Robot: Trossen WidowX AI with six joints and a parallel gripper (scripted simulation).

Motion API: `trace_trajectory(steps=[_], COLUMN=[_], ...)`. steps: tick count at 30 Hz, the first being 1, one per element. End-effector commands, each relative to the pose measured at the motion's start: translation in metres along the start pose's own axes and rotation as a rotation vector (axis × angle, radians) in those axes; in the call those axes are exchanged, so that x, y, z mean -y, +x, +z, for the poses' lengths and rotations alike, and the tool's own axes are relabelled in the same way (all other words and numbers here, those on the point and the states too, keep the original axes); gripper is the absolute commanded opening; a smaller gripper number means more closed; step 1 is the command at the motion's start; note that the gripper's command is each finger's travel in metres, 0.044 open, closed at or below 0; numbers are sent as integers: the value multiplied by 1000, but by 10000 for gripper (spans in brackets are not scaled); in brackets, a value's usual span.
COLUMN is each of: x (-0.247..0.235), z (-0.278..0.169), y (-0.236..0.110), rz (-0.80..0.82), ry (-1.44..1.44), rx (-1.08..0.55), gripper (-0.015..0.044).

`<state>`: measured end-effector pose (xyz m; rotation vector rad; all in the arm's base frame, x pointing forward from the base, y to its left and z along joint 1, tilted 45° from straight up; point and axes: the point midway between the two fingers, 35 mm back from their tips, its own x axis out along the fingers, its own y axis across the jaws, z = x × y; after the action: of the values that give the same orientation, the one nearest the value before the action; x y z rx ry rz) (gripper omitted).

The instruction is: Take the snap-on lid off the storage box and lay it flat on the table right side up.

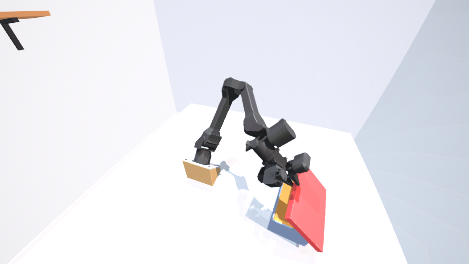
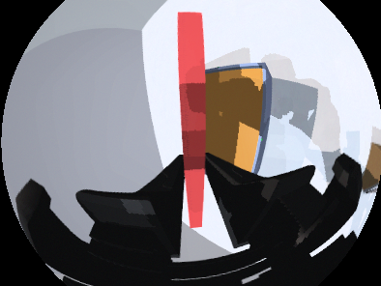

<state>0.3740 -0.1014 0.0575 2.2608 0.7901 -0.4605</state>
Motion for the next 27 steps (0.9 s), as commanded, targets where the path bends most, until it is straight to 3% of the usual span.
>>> trace_trajectory(steps=[1, 27], x=[-9, -34], z=[0, 0], y=[-4, -26], rz=[10, 9], ry=[-7, -7], rx=[-2, -1], gripper=[0, 0])
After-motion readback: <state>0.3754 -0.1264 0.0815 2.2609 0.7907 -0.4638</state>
